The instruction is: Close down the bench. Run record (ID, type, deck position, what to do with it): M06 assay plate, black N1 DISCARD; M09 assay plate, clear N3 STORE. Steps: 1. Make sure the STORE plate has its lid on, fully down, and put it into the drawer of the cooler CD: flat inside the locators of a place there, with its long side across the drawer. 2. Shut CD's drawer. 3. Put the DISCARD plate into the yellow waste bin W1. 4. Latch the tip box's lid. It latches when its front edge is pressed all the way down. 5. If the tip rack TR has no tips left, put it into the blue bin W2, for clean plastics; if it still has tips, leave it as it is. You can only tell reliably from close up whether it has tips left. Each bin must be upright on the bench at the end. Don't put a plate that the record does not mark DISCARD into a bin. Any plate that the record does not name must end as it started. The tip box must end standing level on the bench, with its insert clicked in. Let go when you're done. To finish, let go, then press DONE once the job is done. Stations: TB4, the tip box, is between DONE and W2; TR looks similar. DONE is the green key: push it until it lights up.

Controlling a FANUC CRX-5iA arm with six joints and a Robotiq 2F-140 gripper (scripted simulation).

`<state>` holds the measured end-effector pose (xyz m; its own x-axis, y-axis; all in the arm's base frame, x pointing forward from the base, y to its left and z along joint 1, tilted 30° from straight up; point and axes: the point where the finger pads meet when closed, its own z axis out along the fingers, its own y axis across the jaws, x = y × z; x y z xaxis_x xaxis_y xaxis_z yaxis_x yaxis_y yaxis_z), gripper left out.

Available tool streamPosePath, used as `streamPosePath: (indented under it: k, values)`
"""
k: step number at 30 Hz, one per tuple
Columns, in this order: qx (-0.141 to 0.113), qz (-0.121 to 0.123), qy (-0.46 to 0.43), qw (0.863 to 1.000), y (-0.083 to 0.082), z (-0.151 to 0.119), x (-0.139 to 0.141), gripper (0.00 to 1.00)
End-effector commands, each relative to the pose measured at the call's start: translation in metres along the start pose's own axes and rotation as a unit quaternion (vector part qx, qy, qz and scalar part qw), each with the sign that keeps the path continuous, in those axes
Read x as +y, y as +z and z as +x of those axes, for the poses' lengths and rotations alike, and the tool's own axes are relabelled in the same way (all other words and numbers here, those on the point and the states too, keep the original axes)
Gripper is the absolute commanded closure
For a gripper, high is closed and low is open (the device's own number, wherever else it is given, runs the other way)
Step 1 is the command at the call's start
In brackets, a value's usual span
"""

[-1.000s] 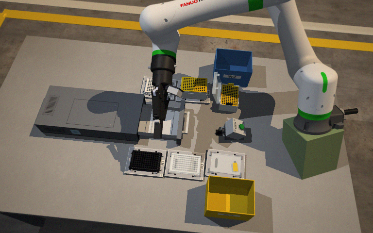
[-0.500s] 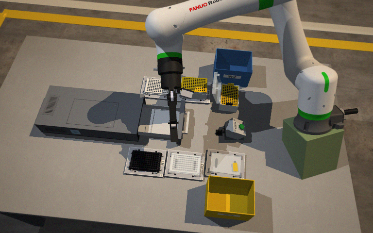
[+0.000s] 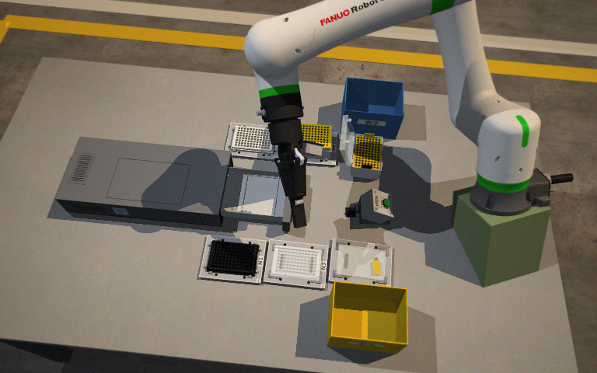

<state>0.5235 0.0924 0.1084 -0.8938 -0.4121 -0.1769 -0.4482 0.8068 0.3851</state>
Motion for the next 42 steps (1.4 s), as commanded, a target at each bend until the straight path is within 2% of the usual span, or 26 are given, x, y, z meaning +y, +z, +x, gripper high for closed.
streamPosePath:
  k: [1, 5, 7, 10, 16, 22, 24, 31, 39, 41, 42]
  values:
    - [0.019, 0.014, -0.058, 0.998, 0.0, 0.01, 0.002, 0.9]
    - [0.042, 0.027, -0.118, 0.992, -0.001, 0.027, 0.004, 0.9]
    - [0.042, 0.027, -0.118, 0.992, -0.001, 0.027, 0.004, 0.9]
    - [0.06, 0.035, -0.164, 0.984, -0.002, 0.038, 0.004, 0.9]
    - [0.096, 0.05, -0.253, 0.961, -0.006, 0.054, 0.004, 0.9]
    - [0.134, 0.061, -0.339, 0.929, -0.01, 0.064, 0.004, 0.9]
    - [0.134, 0.061, -0.339, 0.929, -0.01, 0.064, 0.004, 0.9]
    - [0.178, 0.068, -0.435, 0.88, -0.019, 0.08, 0.002, 0.9]
    - [0.228, 0.071, -0.536, 0.81, -0.031, 0.093, -0.001, 0.9]
    - [0.228, 0.071, -0.536, 0.81, -0.031, 0.093, -0.001, 0.9]
    - [0.234, 0.071, -0.548, 0.8, -0.035, 0.096, -0.002, 0.9]
